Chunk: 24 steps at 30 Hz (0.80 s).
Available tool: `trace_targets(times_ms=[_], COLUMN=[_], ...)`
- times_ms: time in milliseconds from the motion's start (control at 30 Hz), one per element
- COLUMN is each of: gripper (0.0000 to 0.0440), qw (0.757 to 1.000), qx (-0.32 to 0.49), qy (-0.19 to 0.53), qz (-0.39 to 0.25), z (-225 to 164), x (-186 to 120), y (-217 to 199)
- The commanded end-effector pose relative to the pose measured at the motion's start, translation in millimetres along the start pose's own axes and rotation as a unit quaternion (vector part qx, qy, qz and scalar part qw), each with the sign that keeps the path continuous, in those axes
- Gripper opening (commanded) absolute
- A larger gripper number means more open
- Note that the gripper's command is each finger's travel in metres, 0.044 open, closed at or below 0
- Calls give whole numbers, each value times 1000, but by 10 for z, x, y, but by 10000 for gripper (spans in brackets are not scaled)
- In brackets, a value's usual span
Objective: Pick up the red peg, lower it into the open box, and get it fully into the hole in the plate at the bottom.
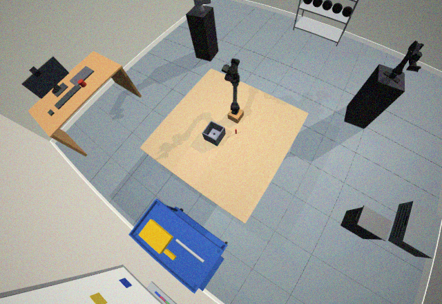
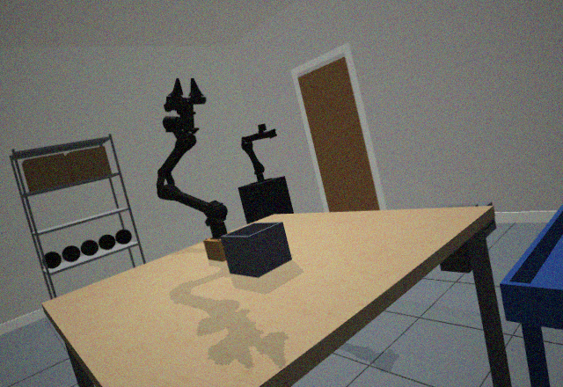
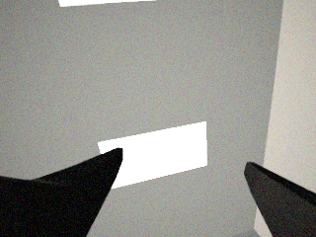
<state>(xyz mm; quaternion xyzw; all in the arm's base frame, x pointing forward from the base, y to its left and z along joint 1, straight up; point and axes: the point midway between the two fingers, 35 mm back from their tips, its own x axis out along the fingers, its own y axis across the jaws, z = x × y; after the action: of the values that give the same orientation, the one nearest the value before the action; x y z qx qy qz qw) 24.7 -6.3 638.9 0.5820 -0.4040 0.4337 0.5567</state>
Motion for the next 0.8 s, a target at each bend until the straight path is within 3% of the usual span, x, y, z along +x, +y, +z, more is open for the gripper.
trace_targets(times_ms=[0, 400, 767], gripper=[440, 440, 440], qw=[999, 981, 947], qx=[-20, -58, -60], qy=[14, 45, 61], qz=[-41, -179, -310], z=[-77, -208, -231], x=[12, -62, -278], y=[-210, -946, -1610])
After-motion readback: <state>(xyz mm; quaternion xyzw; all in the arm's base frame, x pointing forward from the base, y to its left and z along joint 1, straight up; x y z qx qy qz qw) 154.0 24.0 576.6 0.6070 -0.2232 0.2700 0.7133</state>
